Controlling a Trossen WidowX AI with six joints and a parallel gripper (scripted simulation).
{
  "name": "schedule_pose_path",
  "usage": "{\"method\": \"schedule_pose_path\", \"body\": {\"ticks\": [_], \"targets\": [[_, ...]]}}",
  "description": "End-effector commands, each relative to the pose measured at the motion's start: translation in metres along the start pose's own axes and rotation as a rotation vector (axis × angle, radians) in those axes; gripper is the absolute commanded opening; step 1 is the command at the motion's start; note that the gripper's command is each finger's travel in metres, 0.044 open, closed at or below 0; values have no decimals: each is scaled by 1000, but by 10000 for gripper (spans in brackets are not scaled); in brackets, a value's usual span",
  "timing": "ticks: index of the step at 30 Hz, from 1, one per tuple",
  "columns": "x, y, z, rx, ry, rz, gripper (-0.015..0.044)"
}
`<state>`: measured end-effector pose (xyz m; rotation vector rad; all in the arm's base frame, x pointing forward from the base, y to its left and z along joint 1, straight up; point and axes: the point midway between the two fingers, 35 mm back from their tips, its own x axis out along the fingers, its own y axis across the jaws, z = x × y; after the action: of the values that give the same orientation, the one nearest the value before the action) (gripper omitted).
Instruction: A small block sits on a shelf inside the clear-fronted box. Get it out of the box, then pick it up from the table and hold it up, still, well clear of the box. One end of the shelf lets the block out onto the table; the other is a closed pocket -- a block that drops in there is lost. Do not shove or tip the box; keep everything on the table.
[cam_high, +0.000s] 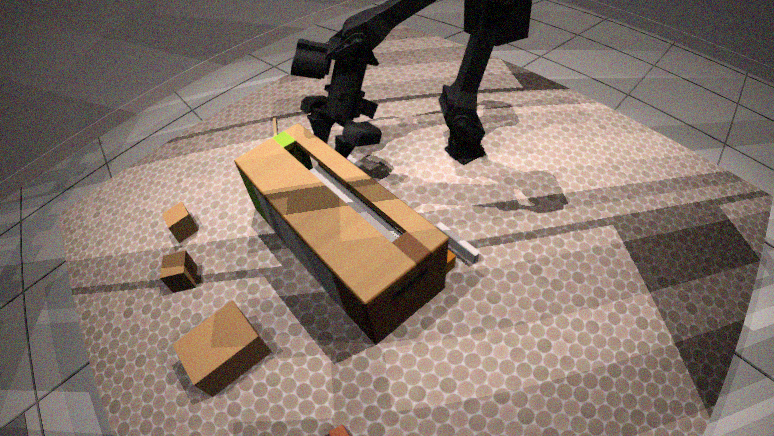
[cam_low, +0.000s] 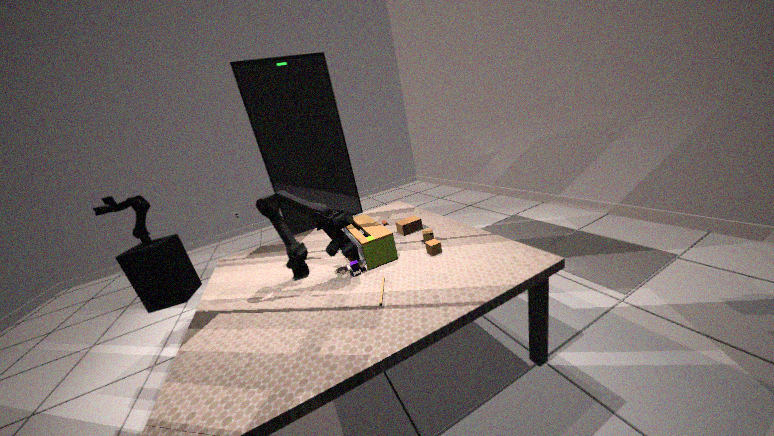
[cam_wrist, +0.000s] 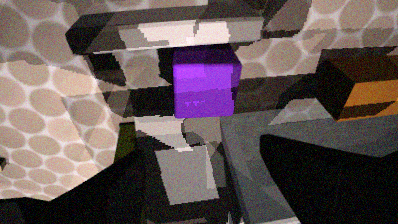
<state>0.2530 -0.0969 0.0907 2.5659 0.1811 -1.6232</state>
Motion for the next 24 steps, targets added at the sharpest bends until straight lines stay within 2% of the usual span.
{"method": "schedule_pose_path", "body": {"ticks": [1, 24], "targets": [[7, -1, 4, 6, -2, -4, 285], [38, -4, 22, 6, -2, -4, 285]]}}
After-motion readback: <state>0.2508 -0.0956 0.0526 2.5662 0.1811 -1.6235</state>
